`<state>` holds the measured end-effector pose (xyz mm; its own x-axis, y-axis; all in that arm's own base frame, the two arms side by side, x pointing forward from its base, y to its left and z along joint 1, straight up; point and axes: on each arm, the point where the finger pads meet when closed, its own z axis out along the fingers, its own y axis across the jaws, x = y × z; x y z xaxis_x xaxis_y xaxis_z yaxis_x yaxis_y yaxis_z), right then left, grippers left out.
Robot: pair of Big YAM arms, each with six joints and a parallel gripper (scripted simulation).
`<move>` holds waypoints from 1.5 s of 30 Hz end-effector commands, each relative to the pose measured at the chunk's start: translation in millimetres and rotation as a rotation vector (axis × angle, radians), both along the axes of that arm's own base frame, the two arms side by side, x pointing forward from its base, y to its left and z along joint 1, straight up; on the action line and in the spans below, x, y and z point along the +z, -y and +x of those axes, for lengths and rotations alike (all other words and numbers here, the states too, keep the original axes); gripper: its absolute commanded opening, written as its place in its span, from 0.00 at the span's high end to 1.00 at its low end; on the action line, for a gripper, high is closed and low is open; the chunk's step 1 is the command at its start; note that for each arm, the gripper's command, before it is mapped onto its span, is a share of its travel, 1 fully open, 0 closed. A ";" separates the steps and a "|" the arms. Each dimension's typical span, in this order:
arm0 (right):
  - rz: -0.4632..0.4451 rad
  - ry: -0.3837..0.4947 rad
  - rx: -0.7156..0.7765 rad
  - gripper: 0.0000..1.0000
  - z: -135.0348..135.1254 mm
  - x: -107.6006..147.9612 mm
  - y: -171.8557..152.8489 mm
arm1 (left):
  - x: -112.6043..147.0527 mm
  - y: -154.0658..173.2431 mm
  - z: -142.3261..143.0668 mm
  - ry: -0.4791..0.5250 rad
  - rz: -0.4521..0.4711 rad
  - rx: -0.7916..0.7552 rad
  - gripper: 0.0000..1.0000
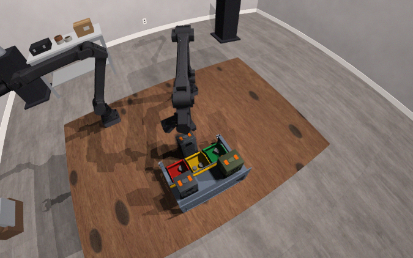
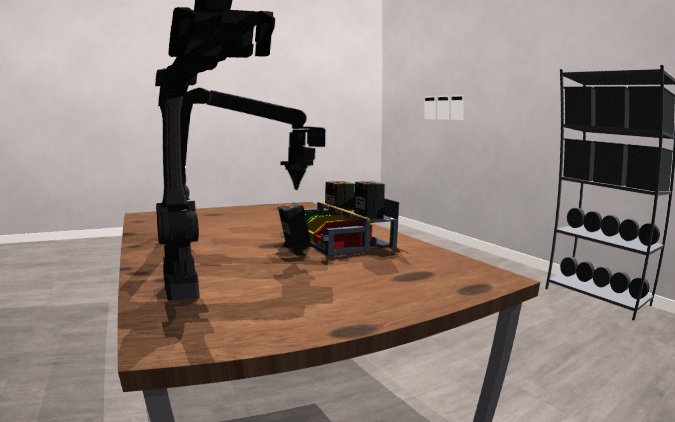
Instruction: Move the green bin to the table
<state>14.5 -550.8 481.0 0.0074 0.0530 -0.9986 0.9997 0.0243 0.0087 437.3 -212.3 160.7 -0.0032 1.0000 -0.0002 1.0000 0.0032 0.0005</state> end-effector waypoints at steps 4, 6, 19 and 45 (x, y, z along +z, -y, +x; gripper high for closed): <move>-0.053 -0.008 -0.007 0.00 -5.5 19.5 -6.0 | 4.7 2.6 -6.8 -0.001 -0.002 -0.010 1.00; -0.053 -0.008 -0.007 0.00 -5.5 19.5 -6.0 | 4.7 2.7 -6.8 -0.001 -0.002 -0.010 1.00; -0.053 -0.008 -0.007 0.00 -5.5 19.5 -6.0 | 11.0 6.2 0.4 0.016 -0.011 -0.010 1.00; -0.053 -0.008 -0.007 0.00 -5.5 19.5 -6.0 | 26.0 13.0 14.4 0.055 -0.030 -0.010 1.00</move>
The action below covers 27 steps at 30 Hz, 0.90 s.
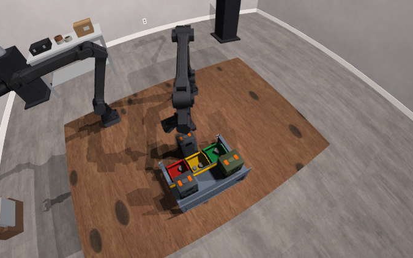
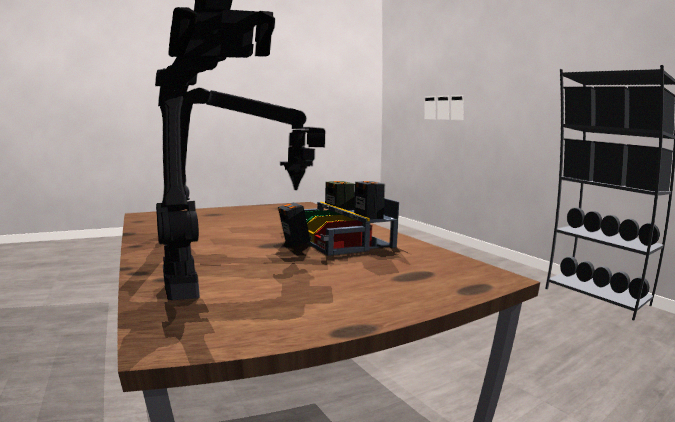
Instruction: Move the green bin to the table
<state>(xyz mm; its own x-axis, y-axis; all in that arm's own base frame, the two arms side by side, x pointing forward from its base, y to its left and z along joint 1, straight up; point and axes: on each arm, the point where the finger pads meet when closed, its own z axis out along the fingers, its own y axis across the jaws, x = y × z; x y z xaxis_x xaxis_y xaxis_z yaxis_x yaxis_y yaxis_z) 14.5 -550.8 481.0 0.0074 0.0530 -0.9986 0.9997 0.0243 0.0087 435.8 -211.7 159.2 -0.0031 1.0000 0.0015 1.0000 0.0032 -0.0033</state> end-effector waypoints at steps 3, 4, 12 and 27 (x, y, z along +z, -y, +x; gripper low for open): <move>-0.053 -0.008 -0.007 0.00 -5.5 19.5 -6.0 | 27.5 13.8 16.2 0.059 -0.032 -0.010 1.00; -0.053 -0.008 -0.007 0.00 -5.5 19.5 -6.0 | 27.5 13.9 16.4 0.060 -0.032 -0.010 1.00; -0.053 -0.008 -0.007 0.00 -5.5 19.5 -6.0 | 27.5 14.3 17.2 0.061 -0.032 -0.009 1.00; -0.053 -0.008 -0.007 0.00 -5.5 19.5 -6.0 | 27.0 14.7 18.3 0.062 -0.032 -0.009 1.00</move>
<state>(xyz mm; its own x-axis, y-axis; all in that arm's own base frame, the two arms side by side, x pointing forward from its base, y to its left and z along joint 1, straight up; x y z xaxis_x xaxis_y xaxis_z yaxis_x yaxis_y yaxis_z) 14.5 -550.8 481.0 0.0074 0.0530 -0.9986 0.9997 0.0243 0.0087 437.7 -212.6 161.4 -0.0032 1.0000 -0.0012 1.0000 0.0032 0.0022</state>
